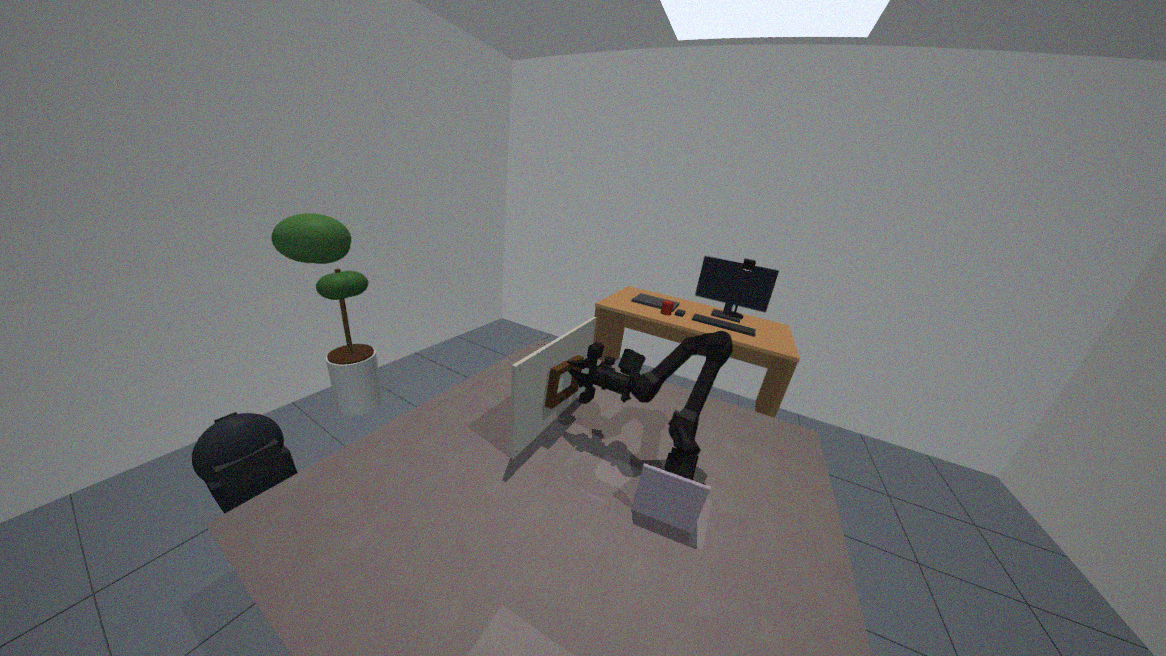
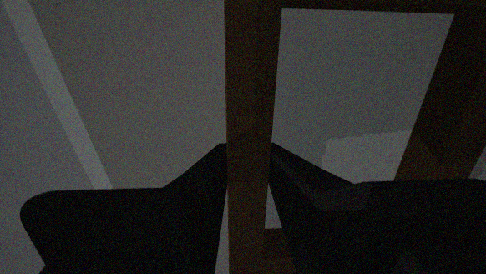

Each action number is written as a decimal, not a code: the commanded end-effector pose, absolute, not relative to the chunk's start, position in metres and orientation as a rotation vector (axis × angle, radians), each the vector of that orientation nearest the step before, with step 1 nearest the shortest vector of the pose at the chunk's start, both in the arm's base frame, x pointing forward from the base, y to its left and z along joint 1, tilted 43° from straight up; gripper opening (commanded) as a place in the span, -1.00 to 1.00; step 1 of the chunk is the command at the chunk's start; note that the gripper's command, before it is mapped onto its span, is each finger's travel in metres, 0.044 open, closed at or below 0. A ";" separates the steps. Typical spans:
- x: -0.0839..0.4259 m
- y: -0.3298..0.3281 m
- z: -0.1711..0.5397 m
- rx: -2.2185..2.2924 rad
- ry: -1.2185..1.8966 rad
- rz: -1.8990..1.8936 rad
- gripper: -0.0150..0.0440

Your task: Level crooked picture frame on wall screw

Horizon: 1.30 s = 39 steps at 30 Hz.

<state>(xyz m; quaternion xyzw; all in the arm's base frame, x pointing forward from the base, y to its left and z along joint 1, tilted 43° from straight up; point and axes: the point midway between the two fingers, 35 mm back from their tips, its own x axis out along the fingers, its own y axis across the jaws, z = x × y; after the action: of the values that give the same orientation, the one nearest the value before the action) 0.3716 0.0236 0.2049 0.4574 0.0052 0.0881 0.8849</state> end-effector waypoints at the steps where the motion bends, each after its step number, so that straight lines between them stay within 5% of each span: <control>1: 0.372 0.024 0.205 0.938 0.008 0.182 -0.49; 26: 0.372 0.024 0.204 0.787 -0.008 0.181 -0.49; 36: 0.372 0.024 0.205 0.818 -0.003 0.182 0.39; 39: 0.372 0.024 0.205 0.818 -0.003 0.182 0.39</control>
<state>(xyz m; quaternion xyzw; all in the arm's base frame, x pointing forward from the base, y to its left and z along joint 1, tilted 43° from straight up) 0.3716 0.0239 0.2046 0.3950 -0.0017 0.0885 0.9144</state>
